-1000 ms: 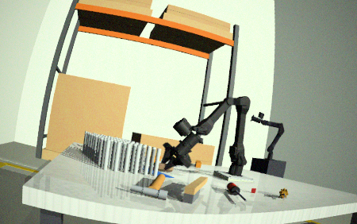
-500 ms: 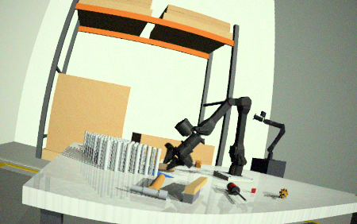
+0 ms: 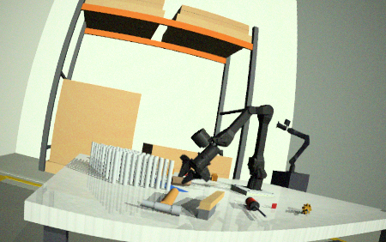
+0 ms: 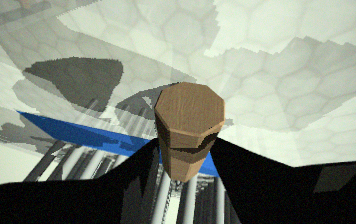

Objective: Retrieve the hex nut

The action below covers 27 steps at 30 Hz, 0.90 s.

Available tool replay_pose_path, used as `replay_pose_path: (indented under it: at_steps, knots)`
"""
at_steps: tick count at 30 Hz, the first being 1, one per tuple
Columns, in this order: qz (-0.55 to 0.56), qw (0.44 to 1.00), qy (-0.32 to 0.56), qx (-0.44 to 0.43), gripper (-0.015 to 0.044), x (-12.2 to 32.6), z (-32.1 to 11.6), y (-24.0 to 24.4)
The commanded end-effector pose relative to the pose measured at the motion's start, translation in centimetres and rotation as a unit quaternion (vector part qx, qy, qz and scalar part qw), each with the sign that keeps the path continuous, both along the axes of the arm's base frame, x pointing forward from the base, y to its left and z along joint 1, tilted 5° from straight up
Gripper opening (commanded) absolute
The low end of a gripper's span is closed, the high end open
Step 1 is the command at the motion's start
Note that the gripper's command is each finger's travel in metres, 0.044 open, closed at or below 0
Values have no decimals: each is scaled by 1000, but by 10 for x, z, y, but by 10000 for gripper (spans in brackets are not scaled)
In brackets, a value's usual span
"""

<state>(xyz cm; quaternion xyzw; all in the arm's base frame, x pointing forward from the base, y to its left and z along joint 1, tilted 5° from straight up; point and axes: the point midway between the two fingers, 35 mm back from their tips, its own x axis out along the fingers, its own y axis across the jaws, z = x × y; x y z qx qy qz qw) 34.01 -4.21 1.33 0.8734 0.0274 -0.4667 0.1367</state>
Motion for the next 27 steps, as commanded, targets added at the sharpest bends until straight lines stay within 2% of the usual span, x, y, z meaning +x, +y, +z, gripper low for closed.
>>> replay_pose_path:
  at_steps: [1, 27]
  knots:
    - [3, 1000, -2, -1, 0, -3, 1, 0]
    - [3, 1000, -1, -1, 0, -20, 1, -3]
